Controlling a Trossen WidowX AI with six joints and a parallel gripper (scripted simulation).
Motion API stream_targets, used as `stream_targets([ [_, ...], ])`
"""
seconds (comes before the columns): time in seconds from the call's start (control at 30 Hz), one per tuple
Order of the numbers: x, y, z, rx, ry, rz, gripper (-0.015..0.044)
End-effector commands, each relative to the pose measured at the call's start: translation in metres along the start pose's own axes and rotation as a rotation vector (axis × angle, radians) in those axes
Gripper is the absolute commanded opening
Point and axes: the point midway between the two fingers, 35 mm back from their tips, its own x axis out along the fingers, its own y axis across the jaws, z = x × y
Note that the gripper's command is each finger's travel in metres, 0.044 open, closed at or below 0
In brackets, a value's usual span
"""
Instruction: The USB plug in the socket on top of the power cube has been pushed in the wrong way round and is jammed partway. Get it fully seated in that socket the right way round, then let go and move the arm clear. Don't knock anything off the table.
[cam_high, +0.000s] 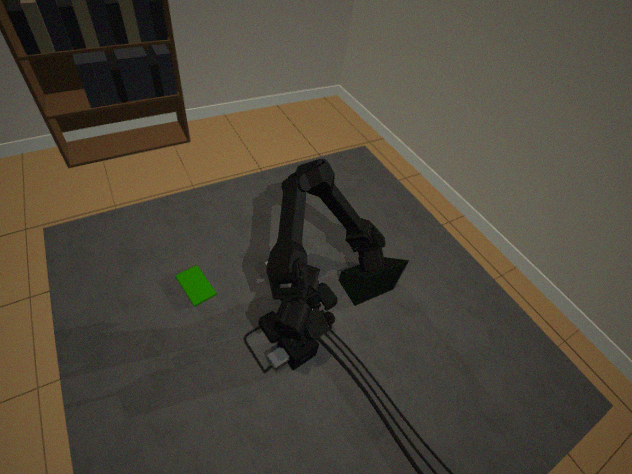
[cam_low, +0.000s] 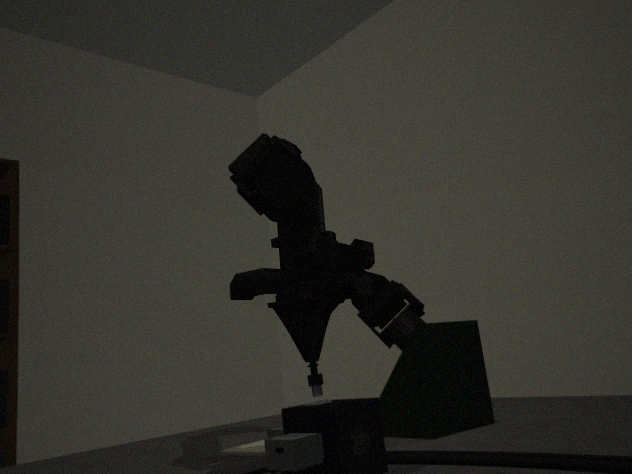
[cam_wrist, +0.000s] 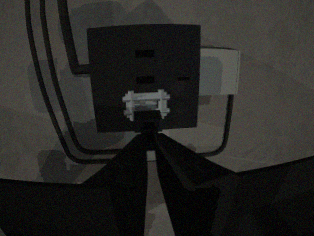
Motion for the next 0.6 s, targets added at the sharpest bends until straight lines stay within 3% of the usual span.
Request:
stream_targets([
  [0.0, 0.0008, -0.0004, -0.0004, -0.006, 0.004, -0.003, 0.0000],
  [0.57, 0.0029, -0.0004, -0.0003, -0.006, 0.004, -0.003, 0.0000],
])
